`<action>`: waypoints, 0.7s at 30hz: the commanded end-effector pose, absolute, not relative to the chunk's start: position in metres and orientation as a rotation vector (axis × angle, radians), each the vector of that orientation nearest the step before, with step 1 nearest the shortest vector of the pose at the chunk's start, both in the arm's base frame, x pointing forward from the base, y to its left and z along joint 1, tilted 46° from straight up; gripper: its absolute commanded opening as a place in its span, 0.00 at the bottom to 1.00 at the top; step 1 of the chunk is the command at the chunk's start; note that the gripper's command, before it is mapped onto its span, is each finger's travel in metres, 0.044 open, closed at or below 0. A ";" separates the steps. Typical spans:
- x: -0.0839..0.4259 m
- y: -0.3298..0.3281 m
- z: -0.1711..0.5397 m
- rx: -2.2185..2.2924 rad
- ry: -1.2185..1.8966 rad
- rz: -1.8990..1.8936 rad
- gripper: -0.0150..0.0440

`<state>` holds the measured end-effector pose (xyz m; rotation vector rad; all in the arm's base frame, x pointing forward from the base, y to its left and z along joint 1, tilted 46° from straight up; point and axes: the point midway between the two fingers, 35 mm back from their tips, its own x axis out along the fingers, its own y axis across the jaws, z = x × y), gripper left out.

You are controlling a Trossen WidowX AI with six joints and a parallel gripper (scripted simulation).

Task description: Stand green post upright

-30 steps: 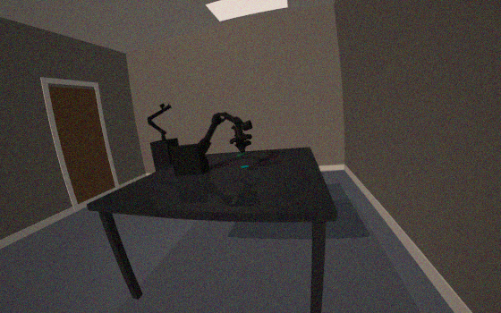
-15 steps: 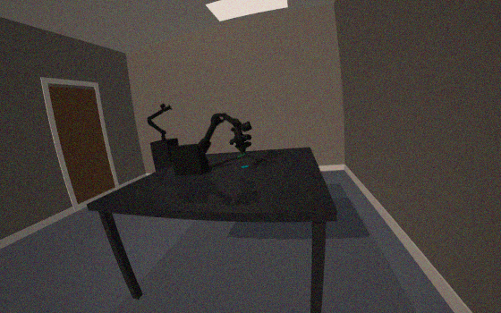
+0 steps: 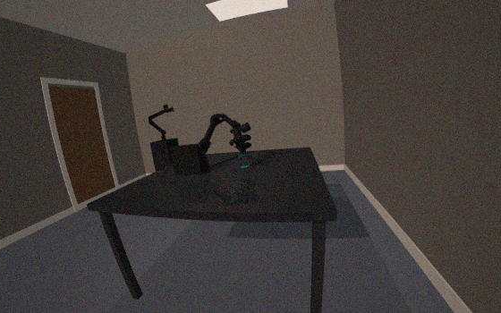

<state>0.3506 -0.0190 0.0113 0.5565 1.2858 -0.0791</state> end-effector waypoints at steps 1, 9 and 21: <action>0.350 -0.017 0.010 0.550 1.266 -0.096 0.29; 0.351 -0.017 0.009 0.542 1.220 -0.123 0.29; 0.352 -0.016 0.009 0.534 1.147 -0.160 0.29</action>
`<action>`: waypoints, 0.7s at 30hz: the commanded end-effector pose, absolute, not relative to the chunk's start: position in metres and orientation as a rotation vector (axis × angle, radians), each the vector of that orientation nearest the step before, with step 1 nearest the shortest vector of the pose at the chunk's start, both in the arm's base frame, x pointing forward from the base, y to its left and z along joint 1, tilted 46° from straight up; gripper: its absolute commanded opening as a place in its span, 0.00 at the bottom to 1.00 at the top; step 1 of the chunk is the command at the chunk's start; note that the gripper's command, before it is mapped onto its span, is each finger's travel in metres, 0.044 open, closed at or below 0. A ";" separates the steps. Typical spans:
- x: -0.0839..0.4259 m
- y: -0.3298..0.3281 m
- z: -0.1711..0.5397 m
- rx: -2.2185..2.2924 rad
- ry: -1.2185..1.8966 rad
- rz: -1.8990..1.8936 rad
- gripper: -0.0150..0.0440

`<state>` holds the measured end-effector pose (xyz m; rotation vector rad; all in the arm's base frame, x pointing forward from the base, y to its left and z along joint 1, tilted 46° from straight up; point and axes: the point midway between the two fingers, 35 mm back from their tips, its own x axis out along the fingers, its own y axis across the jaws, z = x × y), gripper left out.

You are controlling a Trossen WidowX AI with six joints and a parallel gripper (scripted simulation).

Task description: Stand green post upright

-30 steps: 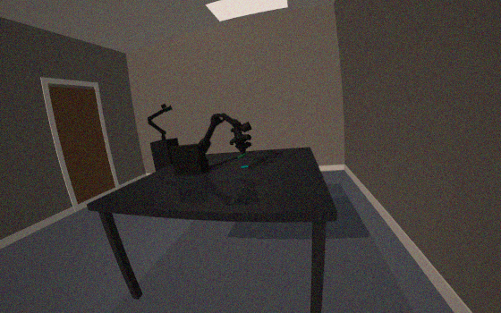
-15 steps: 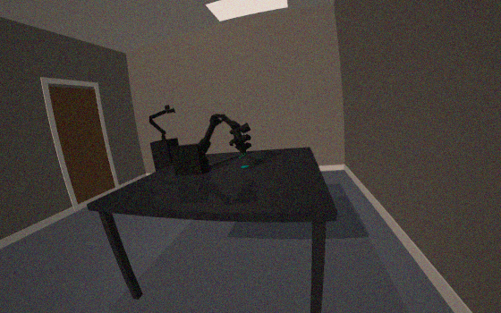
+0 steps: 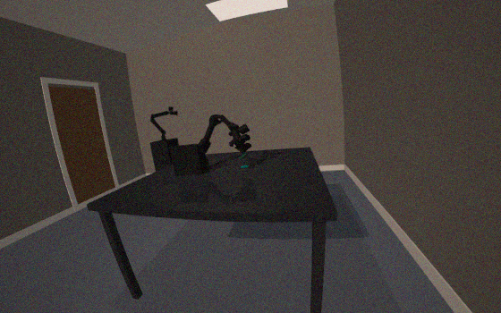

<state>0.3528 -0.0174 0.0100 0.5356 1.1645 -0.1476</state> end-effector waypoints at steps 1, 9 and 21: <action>0.352 -0.016 0.009 0.534 1.141 -0.163 0.29; 0.352 -0.015 0.010 0.532 1.091 -0.186 0.29; 0.352 -0.014 0.012 0.536 1.013 -0.217 0.29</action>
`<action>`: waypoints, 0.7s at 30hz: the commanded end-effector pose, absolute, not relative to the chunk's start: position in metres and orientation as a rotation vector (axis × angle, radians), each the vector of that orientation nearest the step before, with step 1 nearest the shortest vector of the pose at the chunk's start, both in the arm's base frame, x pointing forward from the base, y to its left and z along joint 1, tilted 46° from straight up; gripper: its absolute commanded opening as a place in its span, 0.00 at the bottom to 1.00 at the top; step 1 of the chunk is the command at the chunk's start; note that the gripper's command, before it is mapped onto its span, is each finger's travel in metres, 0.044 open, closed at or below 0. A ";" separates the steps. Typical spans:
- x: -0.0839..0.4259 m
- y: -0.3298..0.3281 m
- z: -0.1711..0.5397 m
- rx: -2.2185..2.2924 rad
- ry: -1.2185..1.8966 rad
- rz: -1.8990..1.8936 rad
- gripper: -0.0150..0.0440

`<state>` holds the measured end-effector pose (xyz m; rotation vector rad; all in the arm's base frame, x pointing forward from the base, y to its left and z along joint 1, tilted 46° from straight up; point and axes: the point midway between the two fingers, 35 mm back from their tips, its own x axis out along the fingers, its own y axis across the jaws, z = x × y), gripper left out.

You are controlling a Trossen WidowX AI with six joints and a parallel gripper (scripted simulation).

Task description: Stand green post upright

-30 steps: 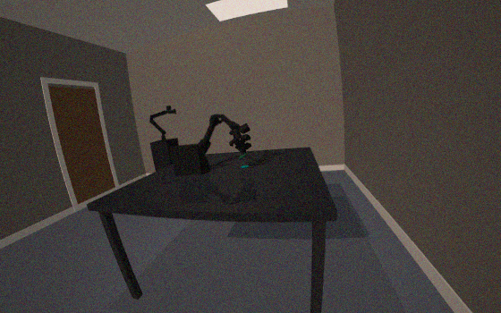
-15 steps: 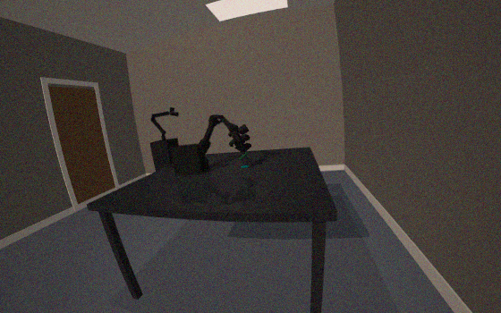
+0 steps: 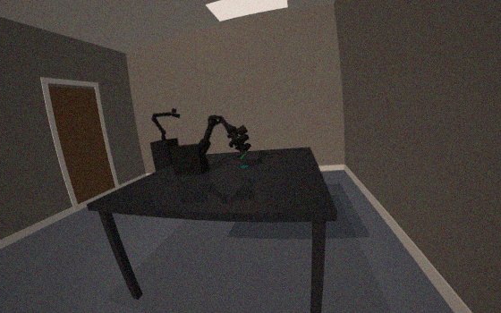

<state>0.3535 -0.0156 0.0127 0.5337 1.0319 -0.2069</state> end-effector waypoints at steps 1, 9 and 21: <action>0.352 -0.014 0.013 0.536 1.006 -0.220 0.29; 0.352 -0.013 0.015 0.542 0.952 -0.239 0.29; 0.350 -0.012 0.019 0.556 0.870 -0.264 0.29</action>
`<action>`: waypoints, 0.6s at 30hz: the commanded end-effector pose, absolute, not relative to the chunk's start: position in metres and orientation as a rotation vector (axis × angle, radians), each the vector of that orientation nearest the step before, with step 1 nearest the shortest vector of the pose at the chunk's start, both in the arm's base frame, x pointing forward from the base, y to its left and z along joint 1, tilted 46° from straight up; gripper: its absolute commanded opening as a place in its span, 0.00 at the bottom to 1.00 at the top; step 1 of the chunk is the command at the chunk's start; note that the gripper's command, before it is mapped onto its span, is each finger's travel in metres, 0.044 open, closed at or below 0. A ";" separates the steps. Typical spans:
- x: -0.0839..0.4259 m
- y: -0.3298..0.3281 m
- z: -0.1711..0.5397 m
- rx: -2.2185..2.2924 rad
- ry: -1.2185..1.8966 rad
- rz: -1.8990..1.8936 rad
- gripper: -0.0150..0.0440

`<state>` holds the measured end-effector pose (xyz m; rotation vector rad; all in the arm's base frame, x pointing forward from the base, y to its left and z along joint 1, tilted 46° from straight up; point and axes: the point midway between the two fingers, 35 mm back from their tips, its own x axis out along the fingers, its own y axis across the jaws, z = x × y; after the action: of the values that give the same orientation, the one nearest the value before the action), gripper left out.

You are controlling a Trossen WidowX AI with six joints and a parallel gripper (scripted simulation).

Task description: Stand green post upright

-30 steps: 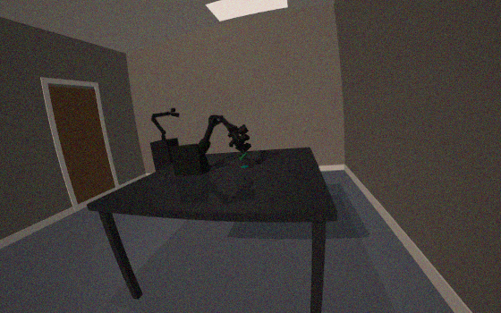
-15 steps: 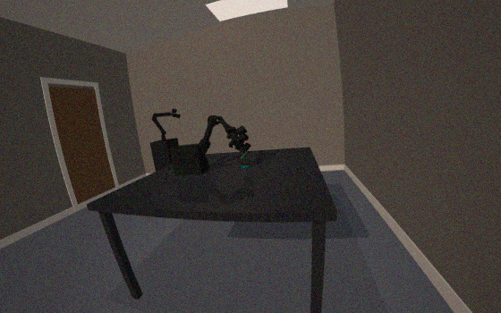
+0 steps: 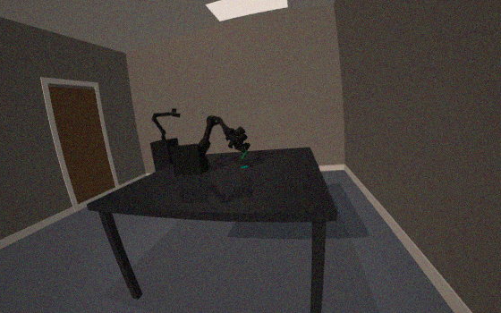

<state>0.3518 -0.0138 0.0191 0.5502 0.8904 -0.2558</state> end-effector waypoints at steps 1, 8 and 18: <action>0.350 -0.012 0.020 0.557 0.863 -0.266 0.29; 0.349 -0.012 0.023 0.568 0.813 -0.279 0.29; 0.346 -0.011 0.028 0.587 0.742 -0.296 0.29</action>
<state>0.3481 -0.0123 0.0272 0.5788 0.7641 -0.2889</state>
